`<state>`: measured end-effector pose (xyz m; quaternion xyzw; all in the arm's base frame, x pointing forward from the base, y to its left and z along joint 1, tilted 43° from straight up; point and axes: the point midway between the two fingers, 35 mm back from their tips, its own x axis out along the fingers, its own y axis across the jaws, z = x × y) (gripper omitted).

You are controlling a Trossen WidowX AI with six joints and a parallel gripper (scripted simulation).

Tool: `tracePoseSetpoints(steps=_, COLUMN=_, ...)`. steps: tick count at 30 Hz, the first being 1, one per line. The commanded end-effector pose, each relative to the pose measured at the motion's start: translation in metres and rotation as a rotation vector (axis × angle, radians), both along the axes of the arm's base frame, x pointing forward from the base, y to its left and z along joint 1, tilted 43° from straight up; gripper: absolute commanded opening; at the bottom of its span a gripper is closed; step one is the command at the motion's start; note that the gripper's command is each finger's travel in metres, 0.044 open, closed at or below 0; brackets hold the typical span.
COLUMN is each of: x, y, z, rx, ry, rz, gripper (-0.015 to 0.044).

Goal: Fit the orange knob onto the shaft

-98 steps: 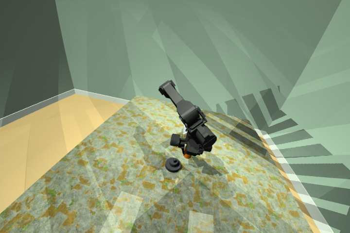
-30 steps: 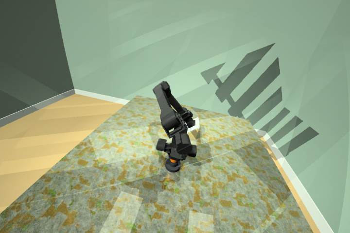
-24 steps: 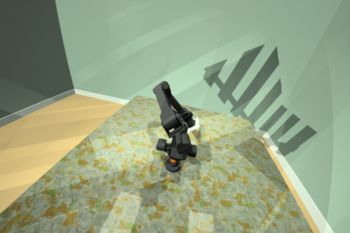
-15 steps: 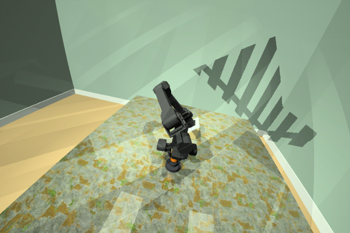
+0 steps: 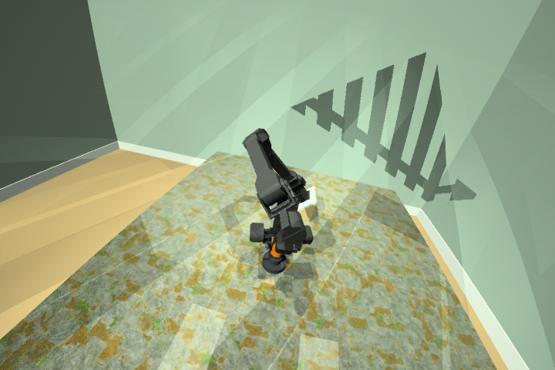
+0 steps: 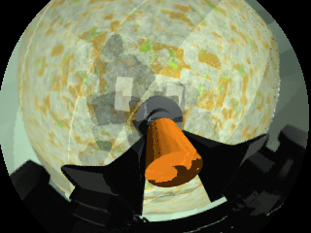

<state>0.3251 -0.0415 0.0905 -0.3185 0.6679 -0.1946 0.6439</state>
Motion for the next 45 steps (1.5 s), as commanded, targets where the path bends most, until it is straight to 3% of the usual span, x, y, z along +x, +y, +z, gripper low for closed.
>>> tracePoseSetpoints(steps=1, x=0.0013, y=0.0015, z=0.0007, rx=0.001, ry=0.002, rz=0.009, gripper=0.0)
tracePoseSetpoints(steps=45, x=0.0003, y=0.0019, z=0.0, rx=0.001, ry=0.002, rz=0.009, gripper=0.0)
